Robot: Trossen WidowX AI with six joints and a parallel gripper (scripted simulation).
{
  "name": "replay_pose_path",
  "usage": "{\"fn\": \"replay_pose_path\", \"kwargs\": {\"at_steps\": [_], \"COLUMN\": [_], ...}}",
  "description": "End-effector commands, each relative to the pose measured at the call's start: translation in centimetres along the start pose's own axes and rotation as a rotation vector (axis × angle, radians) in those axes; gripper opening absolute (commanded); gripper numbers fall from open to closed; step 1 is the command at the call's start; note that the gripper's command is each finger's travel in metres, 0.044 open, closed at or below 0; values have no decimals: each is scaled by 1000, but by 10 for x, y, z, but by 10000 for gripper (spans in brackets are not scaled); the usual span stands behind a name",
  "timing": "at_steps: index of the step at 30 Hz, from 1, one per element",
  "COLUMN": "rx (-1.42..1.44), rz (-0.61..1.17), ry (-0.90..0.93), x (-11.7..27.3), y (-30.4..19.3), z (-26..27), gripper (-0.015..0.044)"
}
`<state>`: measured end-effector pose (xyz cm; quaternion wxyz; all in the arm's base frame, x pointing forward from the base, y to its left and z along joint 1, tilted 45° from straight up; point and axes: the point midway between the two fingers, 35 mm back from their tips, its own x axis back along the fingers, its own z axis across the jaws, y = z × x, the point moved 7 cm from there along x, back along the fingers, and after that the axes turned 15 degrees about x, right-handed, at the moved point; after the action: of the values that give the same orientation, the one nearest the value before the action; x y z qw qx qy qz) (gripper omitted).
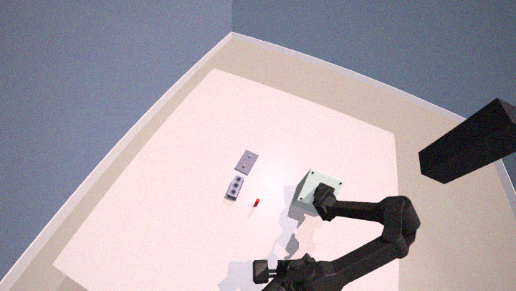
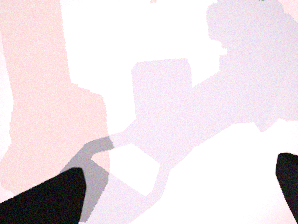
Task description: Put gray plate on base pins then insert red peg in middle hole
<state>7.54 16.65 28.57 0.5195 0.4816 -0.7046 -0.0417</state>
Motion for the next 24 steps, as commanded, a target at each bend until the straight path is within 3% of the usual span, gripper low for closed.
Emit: {"fn": "replay_pose_path", "kwargs": {"at_steps": [1, 18, 24], "rx": [-16, -1629, -1949], "rz": [0, 5, 8], "ry": [0, 11, 13], "x": [0, 0, 0], "y": [0, 0, 0], "z": [0, -1, -1], "gripper": [426, 440, 440]}}
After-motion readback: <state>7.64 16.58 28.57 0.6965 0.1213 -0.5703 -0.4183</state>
